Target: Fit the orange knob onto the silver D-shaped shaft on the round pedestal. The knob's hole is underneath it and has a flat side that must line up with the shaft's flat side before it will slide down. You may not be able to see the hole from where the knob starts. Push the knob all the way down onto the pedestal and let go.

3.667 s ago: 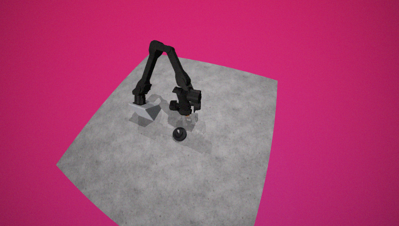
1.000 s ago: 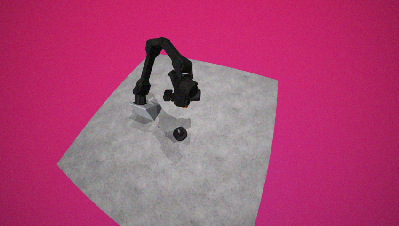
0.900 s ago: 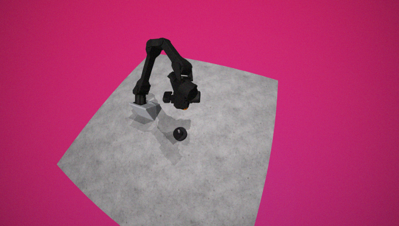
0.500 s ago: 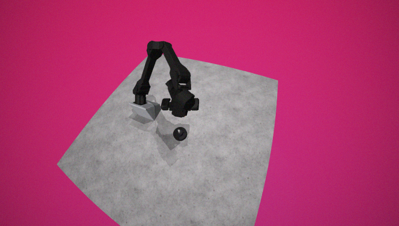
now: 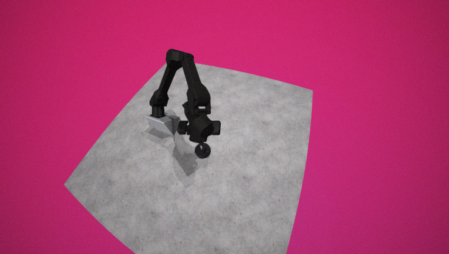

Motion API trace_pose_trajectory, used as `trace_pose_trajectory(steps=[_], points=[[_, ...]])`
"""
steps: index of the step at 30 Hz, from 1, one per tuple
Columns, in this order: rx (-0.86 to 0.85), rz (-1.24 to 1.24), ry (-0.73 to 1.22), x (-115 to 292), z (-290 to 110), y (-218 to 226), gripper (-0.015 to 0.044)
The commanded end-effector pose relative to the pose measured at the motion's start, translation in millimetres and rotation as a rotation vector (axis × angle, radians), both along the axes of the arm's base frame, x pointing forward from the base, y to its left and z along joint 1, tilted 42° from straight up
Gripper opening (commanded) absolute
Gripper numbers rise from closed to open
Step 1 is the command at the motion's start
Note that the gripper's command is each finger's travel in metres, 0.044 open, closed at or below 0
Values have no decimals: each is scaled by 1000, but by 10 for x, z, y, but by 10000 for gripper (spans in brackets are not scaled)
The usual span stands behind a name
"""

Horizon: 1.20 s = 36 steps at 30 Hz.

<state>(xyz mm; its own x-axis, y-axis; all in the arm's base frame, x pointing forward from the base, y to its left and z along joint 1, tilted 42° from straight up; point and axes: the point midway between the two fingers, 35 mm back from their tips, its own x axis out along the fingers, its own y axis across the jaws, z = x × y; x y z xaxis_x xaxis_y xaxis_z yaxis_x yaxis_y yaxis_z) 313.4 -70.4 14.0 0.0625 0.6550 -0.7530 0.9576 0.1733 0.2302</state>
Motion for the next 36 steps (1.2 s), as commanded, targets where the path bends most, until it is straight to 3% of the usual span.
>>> trace_pose_trajectory(steps=[1,11,22,36], points=[[-2,3,2,-21,-151,-74,0],[0,3,2,-55,-370,-175,0],[1,1,4,-39,-564,-7,0],[0,6,-1,-28,-548,-16,0]])
